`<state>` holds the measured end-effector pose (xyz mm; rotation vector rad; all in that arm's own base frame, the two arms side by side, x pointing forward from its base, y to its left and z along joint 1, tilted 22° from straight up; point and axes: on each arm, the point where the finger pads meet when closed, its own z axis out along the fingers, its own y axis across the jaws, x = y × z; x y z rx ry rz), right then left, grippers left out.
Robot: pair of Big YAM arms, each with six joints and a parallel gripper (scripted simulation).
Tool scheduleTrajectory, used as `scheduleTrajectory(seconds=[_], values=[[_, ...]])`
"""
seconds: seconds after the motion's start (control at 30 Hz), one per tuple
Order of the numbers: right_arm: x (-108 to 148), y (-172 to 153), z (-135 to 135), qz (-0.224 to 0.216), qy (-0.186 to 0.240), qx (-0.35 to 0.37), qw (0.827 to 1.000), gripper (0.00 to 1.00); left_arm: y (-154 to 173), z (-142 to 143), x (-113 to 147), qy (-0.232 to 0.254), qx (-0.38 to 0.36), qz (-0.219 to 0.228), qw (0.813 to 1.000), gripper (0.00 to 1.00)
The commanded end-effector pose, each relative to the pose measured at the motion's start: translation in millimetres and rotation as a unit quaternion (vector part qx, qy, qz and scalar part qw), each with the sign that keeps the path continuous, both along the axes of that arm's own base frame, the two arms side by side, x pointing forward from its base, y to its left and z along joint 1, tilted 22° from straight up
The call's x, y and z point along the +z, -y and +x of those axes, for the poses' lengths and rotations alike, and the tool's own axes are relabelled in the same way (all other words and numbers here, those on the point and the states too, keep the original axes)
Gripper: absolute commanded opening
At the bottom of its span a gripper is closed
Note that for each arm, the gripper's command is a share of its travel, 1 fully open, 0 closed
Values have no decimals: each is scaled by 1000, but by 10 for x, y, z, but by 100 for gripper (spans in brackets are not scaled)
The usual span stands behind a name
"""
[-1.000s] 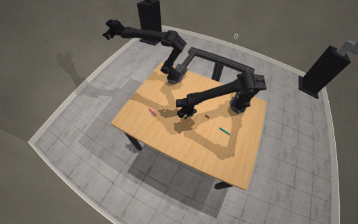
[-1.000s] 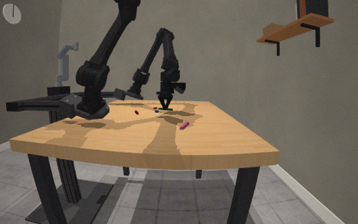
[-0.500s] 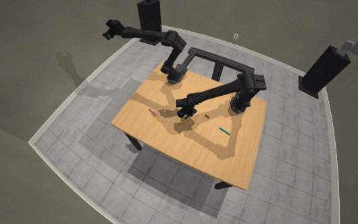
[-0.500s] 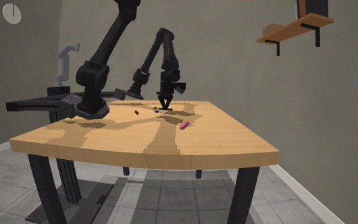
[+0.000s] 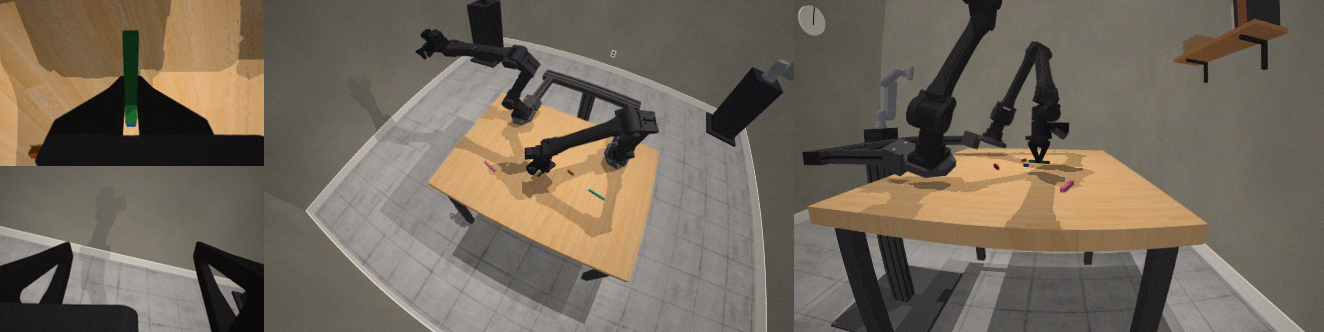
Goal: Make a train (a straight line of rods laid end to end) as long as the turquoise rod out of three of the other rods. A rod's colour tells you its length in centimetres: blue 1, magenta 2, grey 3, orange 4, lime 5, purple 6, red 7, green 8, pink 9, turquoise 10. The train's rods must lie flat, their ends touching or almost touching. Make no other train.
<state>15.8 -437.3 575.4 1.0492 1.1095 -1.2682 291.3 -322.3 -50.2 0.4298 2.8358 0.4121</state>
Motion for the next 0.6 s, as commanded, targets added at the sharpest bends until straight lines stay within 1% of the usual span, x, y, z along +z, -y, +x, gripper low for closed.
scheduleTrajectory(seconds=[0.0, 0.27, 0.4, 0.57], values=[[465, -43, -94, -43, 10, -10, 999, 100, -29, 77, 1, 3, 4, -2, 1000, 4], [465, -43, -94, -43, 10, -10, 999, 100, -30, 76, -4, 2, 4, -2, 1000, 4], [465, -43, -94, -43, 10, -10, 999, 100, -69, 56, -83, -2, 3, 4, 1000, 4], [465, -43, -94, -43, 10, -10, 999, 100, -76, 63, -107, -1, 3, 4, 1000, 4]])
